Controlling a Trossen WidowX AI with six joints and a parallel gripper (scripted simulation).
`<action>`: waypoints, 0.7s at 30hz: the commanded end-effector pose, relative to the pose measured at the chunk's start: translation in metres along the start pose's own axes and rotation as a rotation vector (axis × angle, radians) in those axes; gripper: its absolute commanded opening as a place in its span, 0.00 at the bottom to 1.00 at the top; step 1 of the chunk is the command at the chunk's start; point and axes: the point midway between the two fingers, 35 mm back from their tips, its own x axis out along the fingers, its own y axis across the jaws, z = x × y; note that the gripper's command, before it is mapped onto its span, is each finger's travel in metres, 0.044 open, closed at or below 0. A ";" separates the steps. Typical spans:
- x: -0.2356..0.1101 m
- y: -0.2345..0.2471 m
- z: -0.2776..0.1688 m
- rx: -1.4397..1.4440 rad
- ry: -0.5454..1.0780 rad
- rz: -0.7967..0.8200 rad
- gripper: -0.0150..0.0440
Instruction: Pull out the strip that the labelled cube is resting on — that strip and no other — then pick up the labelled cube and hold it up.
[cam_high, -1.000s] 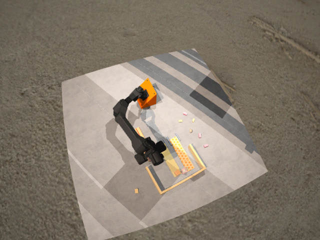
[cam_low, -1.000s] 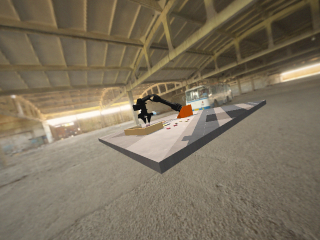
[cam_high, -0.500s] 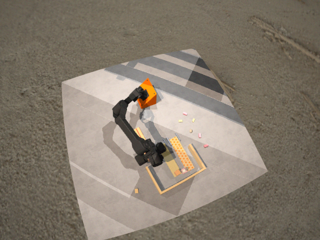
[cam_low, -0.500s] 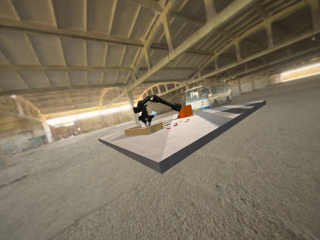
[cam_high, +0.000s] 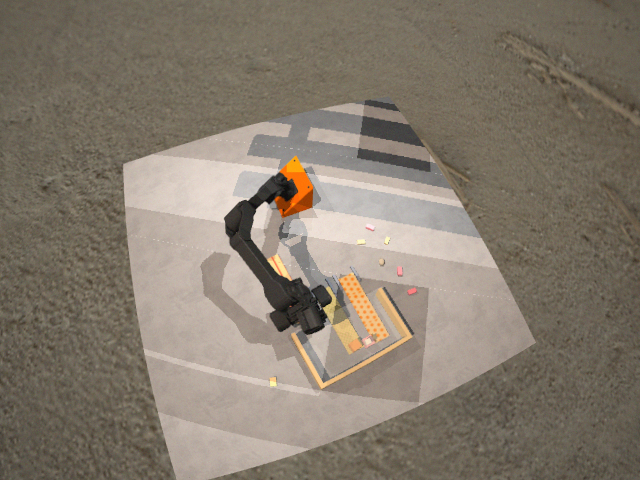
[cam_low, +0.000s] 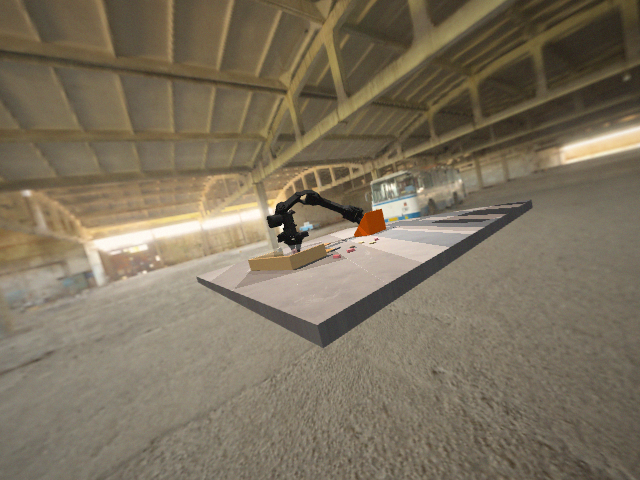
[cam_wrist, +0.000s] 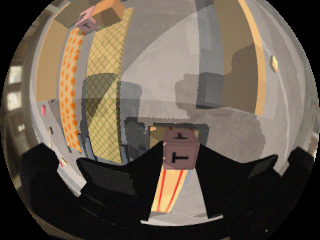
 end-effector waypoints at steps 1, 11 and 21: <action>0.000 0.000 0.000 0.000 0.001 0.001 0.42; -0.017 0.010 -0.018 -0.003 0.001 0.002 0.25; -0.042 0.027 -0.053 -0.009 0.003 0.001 0.25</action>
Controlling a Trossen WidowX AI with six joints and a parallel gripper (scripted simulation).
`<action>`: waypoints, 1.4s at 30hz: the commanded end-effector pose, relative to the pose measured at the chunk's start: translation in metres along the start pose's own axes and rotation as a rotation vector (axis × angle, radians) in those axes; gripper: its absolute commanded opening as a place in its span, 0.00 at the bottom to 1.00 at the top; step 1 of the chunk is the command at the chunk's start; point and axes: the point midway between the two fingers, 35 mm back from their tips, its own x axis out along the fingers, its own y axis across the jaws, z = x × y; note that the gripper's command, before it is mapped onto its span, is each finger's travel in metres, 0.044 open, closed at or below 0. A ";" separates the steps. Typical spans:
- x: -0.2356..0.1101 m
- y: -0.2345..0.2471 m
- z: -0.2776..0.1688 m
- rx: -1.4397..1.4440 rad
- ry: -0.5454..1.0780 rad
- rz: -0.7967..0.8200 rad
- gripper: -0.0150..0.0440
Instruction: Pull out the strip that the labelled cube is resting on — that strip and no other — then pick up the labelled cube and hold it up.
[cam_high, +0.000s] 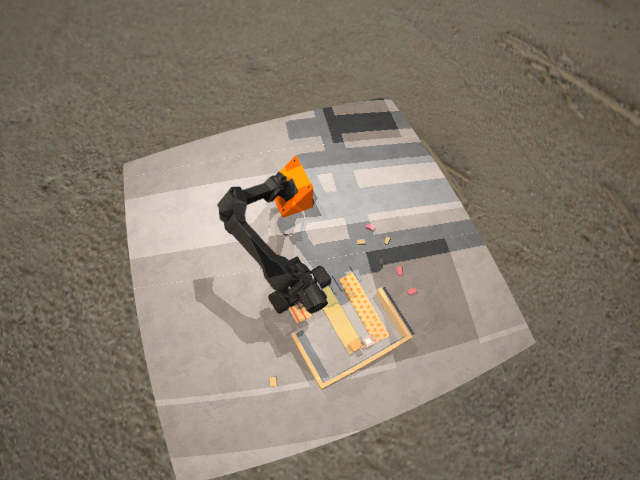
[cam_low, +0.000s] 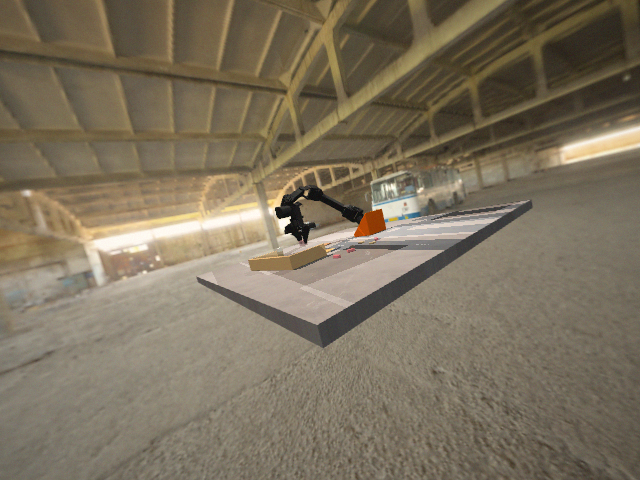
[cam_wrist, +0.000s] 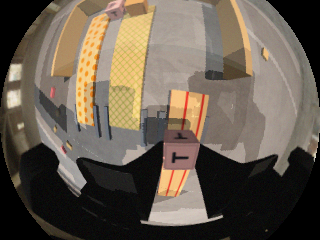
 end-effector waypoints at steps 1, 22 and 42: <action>-0.009 0.004 -0.012 0.007 -0.003 0.000 0.25; -0.010 0.034 -0.069 0.004 -0.001 0.002 0.25; -0.044 0.045 -0.091 0.003 0.001 0.003 0.25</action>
